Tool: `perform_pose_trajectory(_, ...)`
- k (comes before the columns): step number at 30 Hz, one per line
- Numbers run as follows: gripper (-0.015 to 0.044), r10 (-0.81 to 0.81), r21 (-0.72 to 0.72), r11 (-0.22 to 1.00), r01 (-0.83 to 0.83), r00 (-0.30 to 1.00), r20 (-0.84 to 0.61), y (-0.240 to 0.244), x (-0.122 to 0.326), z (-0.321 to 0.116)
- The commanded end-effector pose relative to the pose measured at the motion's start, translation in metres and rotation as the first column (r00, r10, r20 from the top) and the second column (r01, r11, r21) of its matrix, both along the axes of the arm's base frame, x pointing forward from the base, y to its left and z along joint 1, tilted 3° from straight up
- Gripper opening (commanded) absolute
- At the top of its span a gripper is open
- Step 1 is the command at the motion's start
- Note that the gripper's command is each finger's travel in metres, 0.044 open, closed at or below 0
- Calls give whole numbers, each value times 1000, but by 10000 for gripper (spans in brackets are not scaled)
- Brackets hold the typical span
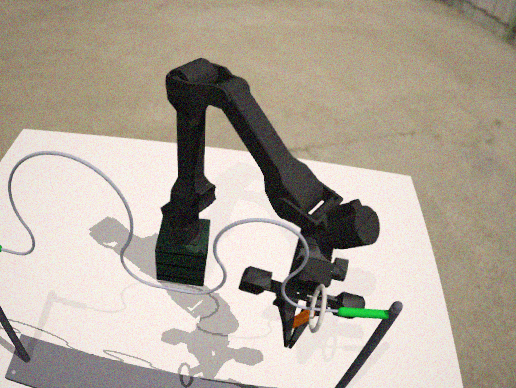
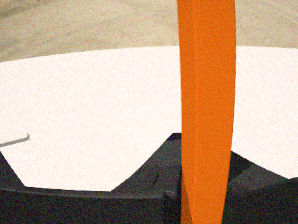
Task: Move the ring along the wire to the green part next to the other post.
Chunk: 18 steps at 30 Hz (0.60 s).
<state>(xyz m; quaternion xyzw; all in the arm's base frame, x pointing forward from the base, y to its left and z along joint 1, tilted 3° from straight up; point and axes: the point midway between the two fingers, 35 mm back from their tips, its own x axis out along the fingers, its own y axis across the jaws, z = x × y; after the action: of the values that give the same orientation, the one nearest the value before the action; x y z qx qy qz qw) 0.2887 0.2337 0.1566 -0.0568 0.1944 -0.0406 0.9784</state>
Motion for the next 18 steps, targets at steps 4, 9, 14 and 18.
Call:
perform_pose_trajectory(4, -150, 1, 34, 999, 0, 1000, -3, 12, 0, -1)
perform_pose_trajectory(9, -150, 1, 42, 999, -1, 1000, -3, 18, 0, -1)
perform_pose_trajectory(14, -150, 1, 45, 999, -1, 1000, -3, 23, -1, -1)
perform_pose_trajectory(18, -150, 1, 47, 999, -1, 1000, -3, 27, -1, -1)
